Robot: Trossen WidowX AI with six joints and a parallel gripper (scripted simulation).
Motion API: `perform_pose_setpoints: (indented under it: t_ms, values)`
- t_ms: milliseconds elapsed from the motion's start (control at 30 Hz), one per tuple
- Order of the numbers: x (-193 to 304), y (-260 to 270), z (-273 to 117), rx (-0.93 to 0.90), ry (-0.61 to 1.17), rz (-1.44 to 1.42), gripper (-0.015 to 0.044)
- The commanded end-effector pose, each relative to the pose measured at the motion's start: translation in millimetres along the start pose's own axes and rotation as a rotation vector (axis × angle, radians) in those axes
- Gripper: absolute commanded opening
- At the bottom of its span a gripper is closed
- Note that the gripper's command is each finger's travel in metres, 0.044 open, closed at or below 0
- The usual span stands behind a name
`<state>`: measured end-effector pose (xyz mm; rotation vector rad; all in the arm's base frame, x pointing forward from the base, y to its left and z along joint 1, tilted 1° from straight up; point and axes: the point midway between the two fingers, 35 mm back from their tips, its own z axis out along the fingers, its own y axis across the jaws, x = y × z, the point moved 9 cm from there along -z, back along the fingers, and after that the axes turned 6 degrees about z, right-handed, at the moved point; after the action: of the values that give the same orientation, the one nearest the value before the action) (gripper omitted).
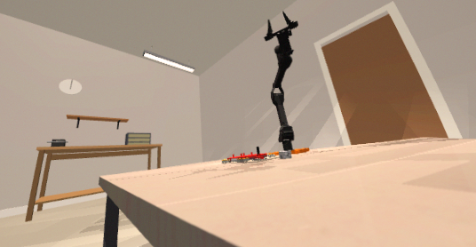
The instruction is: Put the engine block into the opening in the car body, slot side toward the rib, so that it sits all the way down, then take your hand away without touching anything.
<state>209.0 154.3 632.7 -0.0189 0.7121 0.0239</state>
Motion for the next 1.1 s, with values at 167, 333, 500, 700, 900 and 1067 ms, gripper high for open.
perform_pose_setpoints:
  t_ms: [167, 333, 500, 700, 900, 1067]
  values:
    - [15.0, 4.4, 1.8, -0.026, 0.048, 0.046, 0.0440]
    - [37.1, 9.6, 3.6, -0.055, 0.122, 0.114, 0.0440]
    - [57.8, 15.3, 3.4, -0.080, 0.201, 0.189, 0.0440]
    - [84.0, 20.4, 1.6, -0.097, 0.304, 0.278, 0.0440]
    - [115.4, 22.1, -3.5, -0.096, 0.427, 0.350, 0.0440]
    - [139.2, 22.8, -8.7, -0.080, 0.528, 0.421, 0.0440]
